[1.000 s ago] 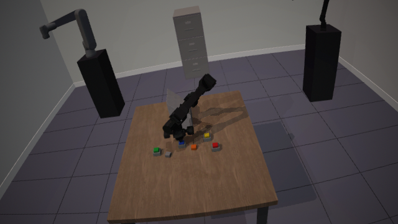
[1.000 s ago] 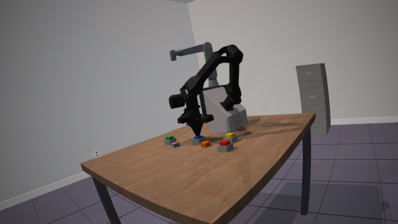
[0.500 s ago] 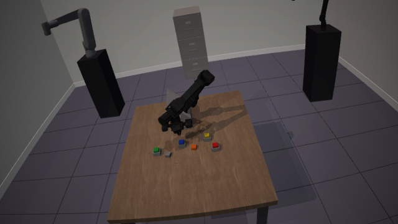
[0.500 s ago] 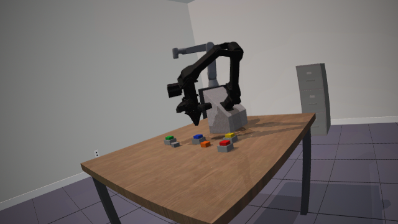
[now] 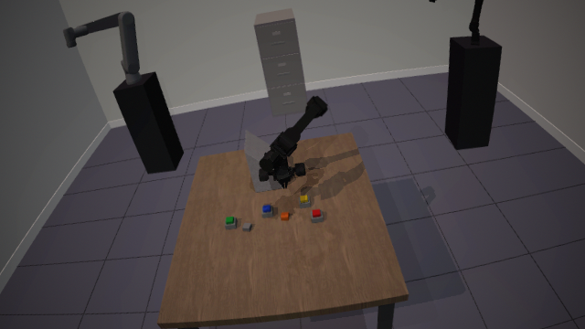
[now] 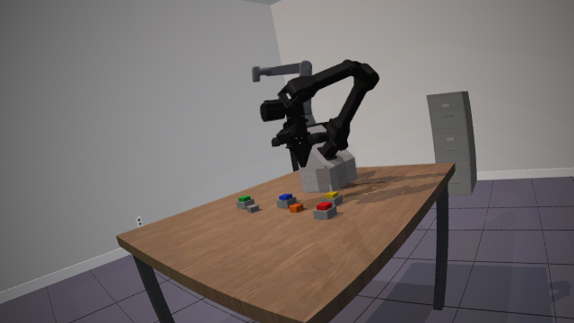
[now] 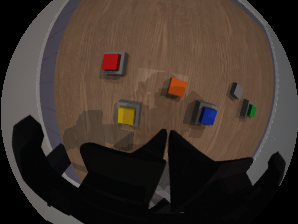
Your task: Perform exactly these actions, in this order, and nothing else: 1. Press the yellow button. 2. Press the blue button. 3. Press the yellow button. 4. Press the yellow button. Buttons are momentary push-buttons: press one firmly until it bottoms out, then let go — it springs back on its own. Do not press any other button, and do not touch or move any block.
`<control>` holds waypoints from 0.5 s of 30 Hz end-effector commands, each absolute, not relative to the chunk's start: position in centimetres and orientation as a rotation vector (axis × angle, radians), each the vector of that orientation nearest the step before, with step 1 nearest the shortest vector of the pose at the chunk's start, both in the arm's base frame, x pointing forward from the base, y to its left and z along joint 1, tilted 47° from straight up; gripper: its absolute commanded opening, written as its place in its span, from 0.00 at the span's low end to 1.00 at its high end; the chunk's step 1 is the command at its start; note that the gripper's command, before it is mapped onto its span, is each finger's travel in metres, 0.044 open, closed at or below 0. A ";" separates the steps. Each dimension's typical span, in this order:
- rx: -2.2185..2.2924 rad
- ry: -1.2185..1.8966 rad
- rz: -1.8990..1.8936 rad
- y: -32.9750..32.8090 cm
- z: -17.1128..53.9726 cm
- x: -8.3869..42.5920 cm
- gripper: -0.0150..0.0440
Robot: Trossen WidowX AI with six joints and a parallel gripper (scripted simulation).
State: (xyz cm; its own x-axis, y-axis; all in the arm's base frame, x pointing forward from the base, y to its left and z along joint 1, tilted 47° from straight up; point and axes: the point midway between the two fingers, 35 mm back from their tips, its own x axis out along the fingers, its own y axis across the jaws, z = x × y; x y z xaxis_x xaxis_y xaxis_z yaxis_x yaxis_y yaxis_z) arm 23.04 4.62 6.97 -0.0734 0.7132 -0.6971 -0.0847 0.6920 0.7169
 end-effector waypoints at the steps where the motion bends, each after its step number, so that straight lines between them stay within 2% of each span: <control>1: 0.559 1.522 0.718 7.3 9.7 21.2 0.29; 8: 0.565 1.522 0.731 9.4 11.5 19.6 0.29; 15: 0.568 1.520 0.733 13.8 7.5 19.0 0.29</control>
